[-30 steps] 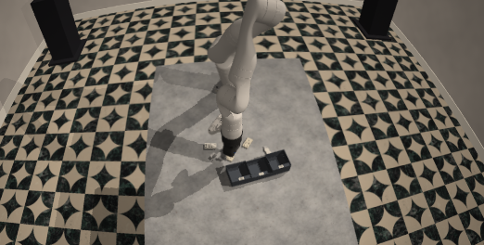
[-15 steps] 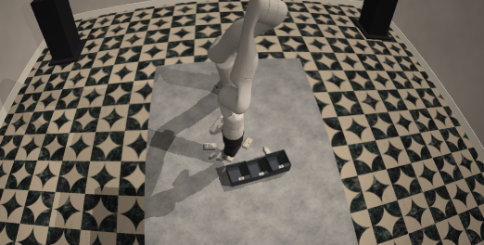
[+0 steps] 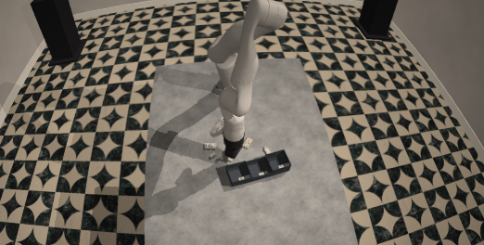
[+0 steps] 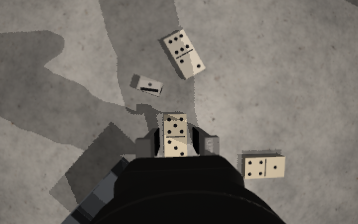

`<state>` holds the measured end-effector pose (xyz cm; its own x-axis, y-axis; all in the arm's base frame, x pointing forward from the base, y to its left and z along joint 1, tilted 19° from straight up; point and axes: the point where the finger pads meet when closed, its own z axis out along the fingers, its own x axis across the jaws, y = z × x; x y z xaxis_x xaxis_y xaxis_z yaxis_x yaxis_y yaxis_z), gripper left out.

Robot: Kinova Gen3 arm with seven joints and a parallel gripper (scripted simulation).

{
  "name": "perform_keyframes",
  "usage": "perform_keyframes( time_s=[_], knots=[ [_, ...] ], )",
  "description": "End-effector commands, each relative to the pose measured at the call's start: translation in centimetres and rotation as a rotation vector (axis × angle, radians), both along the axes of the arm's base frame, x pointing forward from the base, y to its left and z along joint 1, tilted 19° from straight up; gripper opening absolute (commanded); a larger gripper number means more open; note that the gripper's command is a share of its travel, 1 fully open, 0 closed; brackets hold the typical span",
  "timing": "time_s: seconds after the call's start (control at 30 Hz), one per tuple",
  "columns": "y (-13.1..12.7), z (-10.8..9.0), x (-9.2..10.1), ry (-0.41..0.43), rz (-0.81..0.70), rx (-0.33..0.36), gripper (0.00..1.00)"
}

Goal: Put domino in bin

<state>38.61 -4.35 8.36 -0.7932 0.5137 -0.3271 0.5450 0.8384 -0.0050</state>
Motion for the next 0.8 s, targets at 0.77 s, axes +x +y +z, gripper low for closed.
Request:
perform_keyframes(
  time_s=[0.77],
  knots=[
    [-0.28,-0.02,-0.01,0.000,-0.008,0.000,0.49]
  ],
)
